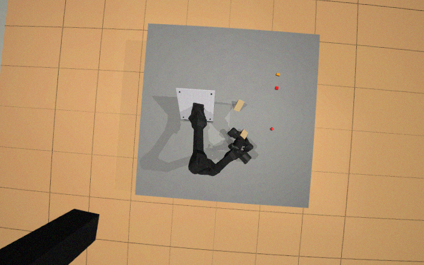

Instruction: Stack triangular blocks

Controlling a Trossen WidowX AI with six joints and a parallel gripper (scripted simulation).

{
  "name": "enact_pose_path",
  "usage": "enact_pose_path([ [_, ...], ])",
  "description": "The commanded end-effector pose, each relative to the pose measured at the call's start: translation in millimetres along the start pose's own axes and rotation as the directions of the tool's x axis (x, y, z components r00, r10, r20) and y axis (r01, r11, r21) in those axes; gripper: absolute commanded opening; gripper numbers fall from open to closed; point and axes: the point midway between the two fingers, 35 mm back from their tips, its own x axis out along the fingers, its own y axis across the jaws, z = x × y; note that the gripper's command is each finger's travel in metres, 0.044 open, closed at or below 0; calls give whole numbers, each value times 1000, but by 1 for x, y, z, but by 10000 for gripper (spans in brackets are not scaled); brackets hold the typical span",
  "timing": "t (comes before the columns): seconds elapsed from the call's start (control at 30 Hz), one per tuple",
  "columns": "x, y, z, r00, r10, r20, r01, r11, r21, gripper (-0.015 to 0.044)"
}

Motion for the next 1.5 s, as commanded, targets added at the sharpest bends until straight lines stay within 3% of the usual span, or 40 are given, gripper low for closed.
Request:
enact_pose_path([
  [0.0,-2,0,-8,995,3,102,-2,1000,-2,0],
  [0.6,-1,0,-42,844,1,536,-2,1000,0,0],
  [1.1,12,0,-68,574,1,819,-2,1000,0,0],
  [1.47,25,0,-83,365,0,931,19,1000,-8,0],
])
